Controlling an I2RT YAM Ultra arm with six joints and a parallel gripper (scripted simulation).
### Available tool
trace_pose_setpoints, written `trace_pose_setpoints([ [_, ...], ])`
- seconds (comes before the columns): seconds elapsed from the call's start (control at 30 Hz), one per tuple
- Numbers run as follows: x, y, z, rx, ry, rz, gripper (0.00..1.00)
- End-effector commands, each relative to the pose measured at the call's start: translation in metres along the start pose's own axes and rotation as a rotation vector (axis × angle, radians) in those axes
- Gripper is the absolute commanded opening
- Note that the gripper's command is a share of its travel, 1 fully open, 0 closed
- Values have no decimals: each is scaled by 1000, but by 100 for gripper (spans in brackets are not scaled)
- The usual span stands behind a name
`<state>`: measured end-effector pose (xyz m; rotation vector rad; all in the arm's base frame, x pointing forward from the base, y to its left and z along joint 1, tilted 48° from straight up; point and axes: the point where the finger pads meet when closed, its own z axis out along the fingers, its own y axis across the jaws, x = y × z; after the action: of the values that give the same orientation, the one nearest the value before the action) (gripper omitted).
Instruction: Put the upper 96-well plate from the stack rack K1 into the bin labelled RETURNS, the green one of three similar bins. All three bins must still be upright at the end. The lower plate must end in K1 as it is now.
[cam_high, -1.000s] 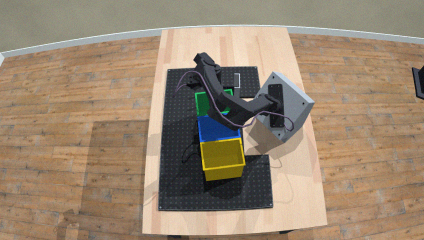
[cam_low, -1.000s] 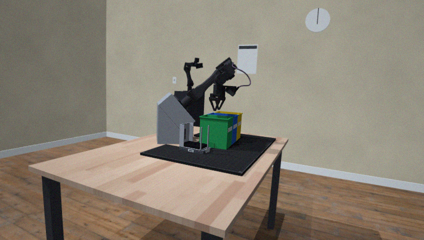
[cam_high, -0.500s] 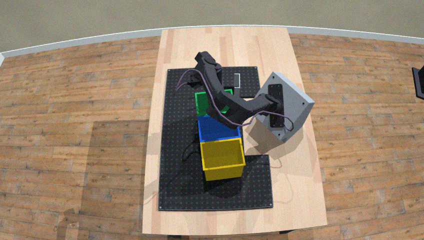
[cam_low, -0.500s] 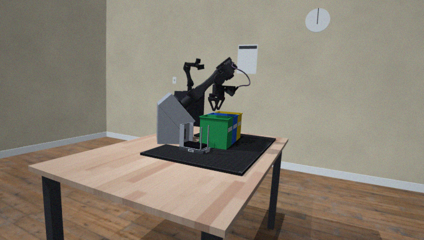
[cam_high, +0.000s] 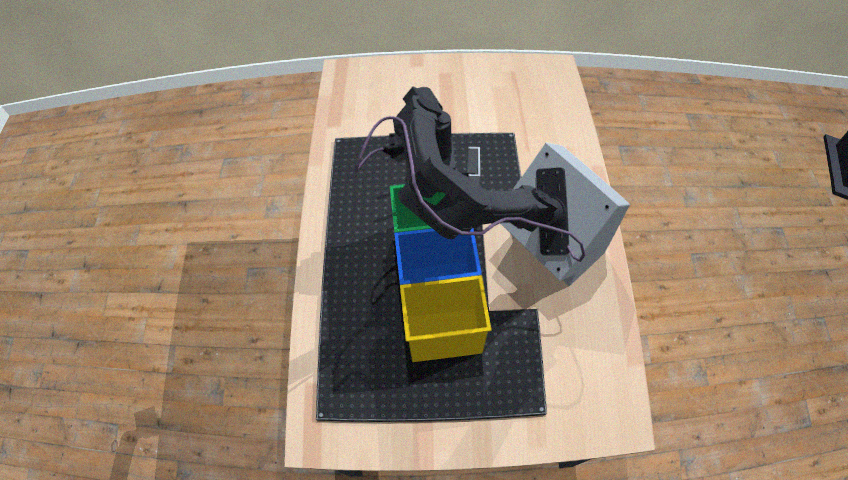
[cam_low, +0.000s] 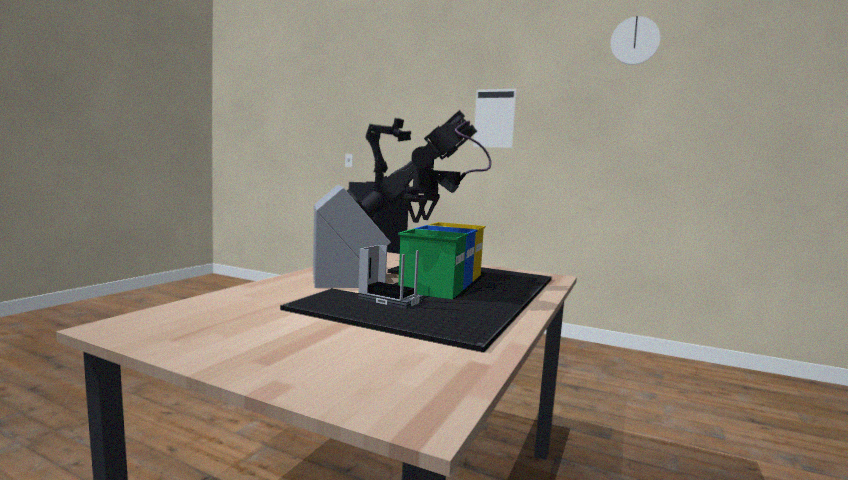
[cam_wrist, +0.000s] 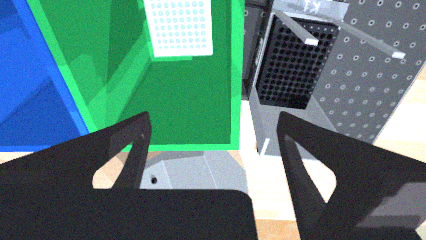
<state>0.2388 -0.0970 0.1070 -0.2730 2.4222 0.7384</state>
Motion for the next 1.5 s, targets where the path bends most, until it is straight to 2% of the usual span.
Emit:
trace_pose_setpoints([
  [0.0, -6, -18, -11, 49, -23, -56, 82],
  [0.7, 23, -76, -12, 52, -20, -55, 82],
  [0.87, 17, -71, -17, 63, -30, -68, 82],
  [1.47, 17, -71, -17, 62, -31, -66, 82],
])
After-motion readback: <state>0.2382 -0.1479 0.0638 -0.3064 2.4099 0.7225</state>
